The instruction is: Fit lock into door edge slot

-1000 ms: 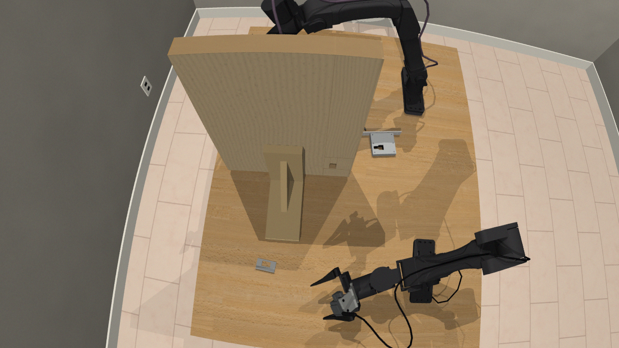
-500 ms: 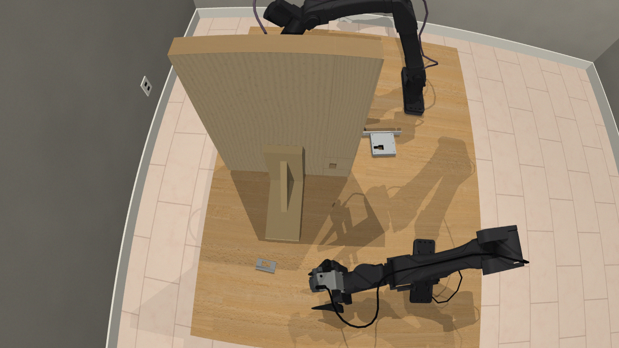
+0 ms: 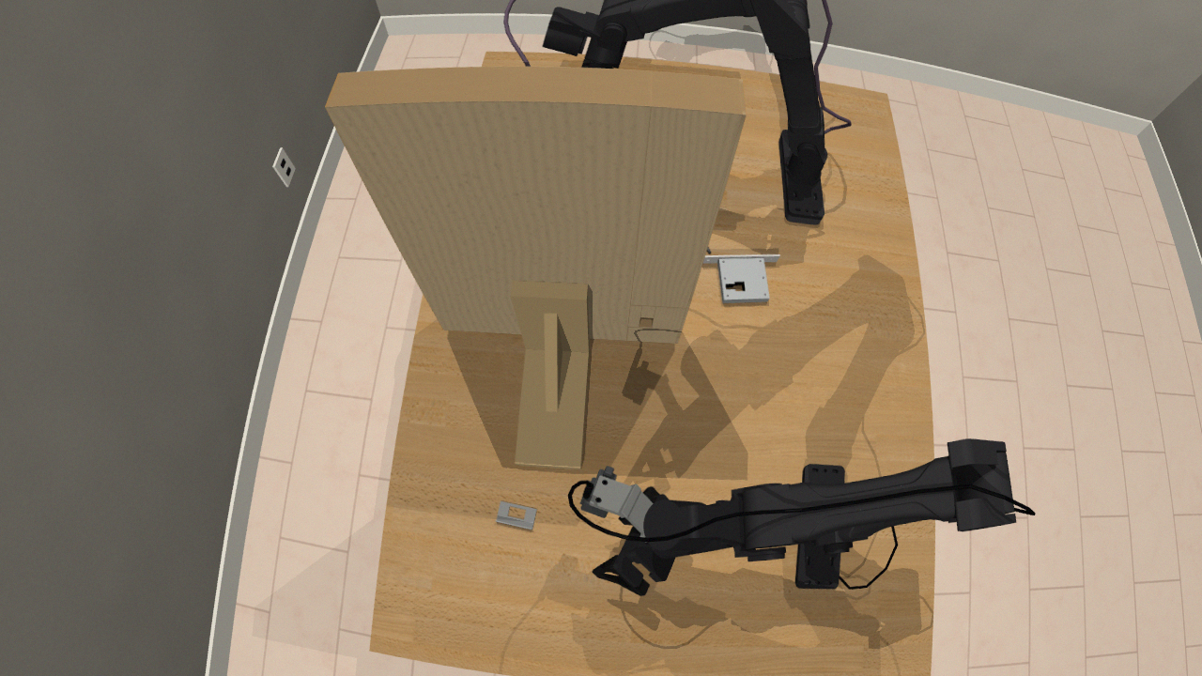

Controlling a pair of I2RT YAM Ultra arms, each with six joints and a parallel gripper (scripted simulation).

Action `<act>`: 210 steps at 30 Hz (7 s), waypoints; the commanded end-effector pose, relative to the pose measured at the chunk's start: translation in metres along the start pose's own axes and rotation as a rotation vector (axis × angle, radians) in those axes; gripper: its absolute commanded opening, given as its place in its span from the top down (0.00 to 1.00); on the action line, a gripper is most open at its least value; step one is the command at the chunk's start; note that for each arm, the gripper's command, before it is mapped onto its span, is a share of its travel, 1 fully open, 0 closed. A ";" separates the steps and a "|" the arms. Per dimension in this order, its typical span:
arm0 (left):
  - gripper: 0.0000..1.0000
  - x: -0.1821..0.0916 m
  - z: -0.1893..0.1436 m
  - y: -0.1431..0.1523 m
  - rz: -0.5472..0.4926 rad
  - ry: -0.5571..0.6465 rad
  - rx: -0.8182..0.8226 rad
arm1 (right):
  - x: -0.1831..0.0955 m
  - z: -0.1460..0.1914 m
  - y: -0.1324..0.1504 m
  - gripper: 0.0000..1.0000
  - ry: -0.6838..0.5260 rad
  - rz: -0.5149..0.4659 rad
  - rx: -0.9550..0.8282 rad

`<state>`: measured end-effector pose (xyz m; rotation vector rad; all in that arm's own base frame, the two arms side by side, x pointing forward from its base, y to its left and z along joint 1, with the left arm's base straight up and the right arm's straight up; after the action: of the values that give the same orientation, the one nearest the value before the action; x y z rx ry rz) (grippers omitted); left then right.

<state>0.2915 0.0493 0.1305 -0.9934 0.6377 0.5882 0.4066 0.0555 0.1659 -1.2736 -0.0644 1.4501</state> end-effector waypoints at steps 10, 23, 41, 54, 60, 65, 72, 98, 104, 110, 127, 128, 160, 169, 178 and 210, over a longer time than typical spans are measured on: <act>0.00 -0.052 -0.020 -0.009 0.255 0.354 0.529 | -0.037 0.036 0.062 0.00 -0.262 -0.035 0.533; 0.00 -0.115 -0.021 -0.022 0.315 0.665 0.931 | -0.062 0.057 0.094 0.00 -0.428 -0.110 0.979; 0.00 -0.119 -0.020 -0.019 0.338 0.716 0.979 | -0.036 0.100 0.095 0.00 -0.377 0.105 0.857; 0.00 -0.119 -0.020 -0.019 0.338 0.716 0.979 | -0.002 0.211 0.124 0.00 -0.058 0.527 0.299; 0.00 -0.119 -0.020 -0.019 0.338 0.716 0.979 | -0.001 0.236 0.132 0.00 0.061 0.545 0.099; 0.00 -0.119 -0.020 -0.019 0.338 0.716 0.979 | -0.003 0.261 0.138 0.00 0.144 0.512 -0.088; 0.00 -0.119 -0.020 -0.019 0.338 0.716 0.979 | -0.013 0.291 0.141 0.00 0.228 0.375 -0.301; 0.00 -0.119 -0.020 -0.019 0.338 0.716 0.979 | -0.025 0.321 0.139 0.00 0.225 0.215 -0.446; 0.00 -0.119 -0.020 -0.019 0.338 0.716 0.979 | -0.025 0.321 0.139 0.00 0.225 0.215 -0.447; 0.00 -0.119 -0.020 -0.019 0.338 0.716 0.979 | -0.035 0.308 0.150 0.00 0.261 0.236 -0.413; 0.00 -0.119 -0.020 -0.019 0.338 0.716 0.979 | -0.061 0.295 0.161 0.00 0.299 0.209 -0.364; 0.00 -0.119 -0.020 -0.019 0.338 0.716 0.979 | -0.061 0.295 0.161 0.00 0.299 0.209 -0.364; 0.00 -0.119 -0.020 -0.019 0.338 0.716 0.979 | -0.020 0.238 0.126 0.00 0.052 0.521 0.181; 0.00 -0.119 -0.020 -0.019 0.338 0.716 0.979 | -0.025 0.153 0.093 0.00 -0.257 0.317 0.650; 0.00 -0.119 -0.020 -0.019 0.338 0.716 0.979 | -0.055 0.065 0.089 0.00 -0.418 -0.045 0.955; 0.00 -0.119 -0.020 -0.019 0.338 0.716 0.979 | 0.034 0.160 0.132 0.00 -0.033 0.670 0.840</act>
<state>0.2242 0.0061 0.2146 -0.1255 1.5587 0.1329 0.2184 0.1274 0.1320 -0.4805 0.7928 1.8481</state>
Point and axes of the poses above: on each arm, the point where the finger pads meet when closed, its own x axis out along the fingers, its own z axis across the jaws, y = z × x, the point moved 5 cm from there along -x, back along the fingers, and after that the axes turned 6 degrees about -x, right-handed, at the moved point
